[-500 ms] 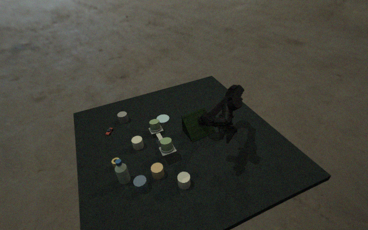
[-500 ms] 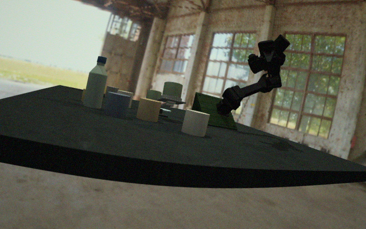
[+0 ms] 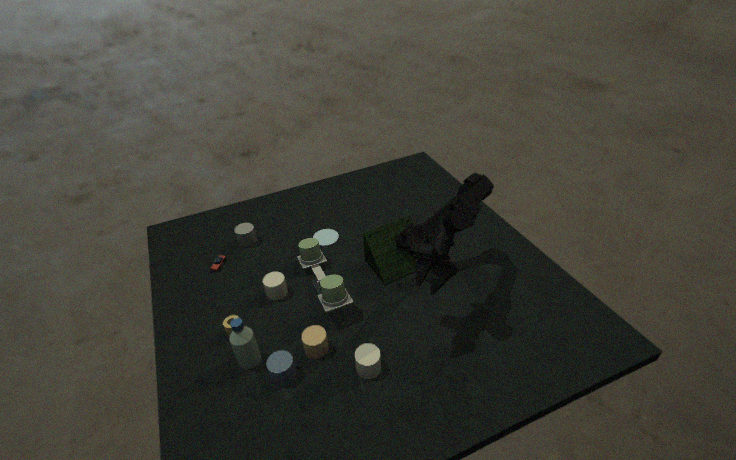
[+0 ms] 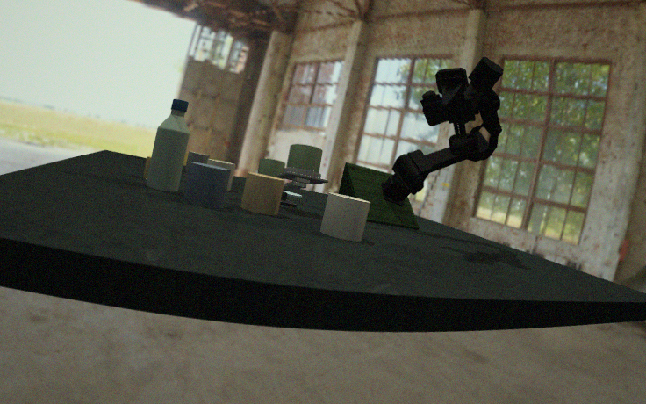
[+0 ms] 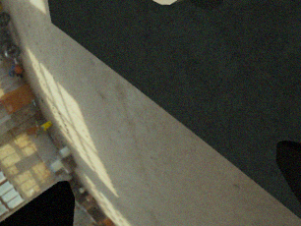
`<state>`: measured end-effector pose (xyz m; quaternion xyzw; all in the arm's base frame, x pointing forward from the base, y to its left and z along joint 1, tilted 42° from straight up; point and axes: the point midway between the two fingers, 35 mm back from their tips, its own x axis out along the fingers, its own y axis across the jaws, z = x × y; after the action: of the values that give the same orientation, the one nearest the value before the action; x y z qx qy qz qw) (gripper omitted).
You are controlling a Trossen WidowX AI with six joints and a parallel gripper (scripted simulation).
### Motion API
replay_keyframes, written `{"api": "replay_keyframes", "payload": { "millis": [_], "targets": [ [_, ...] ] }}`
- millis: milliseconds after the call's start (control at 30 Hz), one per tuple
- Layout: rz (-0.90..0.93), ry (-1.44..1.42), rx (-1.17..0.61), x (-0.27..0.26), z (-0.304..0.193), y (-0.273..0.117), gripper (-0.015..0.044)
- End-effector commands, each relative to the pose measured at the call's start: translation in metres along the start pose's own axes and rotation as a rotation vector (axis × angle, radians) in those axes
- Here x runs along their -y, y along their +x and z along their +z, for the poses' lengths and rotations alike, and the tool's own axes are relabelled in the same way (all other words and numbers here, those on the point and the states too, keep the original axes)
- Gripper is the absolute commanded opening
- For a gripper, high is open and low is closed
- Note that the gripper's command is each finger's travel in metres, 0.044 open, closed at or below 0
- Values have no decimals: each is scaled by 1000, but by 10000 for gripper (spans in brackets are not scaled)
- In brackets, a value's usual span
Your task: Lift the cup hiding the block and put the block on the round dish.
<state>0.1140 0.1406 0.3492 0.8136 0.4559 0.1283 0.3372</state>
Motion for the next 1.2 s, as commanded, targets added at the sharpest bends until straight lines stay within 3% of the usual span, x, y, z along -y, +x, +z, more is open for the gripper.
{"api": "replay_keyframes", "payload": {
  "millis": [0, 633, 1167],
  "targets": [
    [2, 4, 80, -5, 19, 10, 440],
    [-172, -422, 387, -21, 119, 24, 440],
    [-466, -784, 478, -26, 226, -15, 440]
  ]
}}
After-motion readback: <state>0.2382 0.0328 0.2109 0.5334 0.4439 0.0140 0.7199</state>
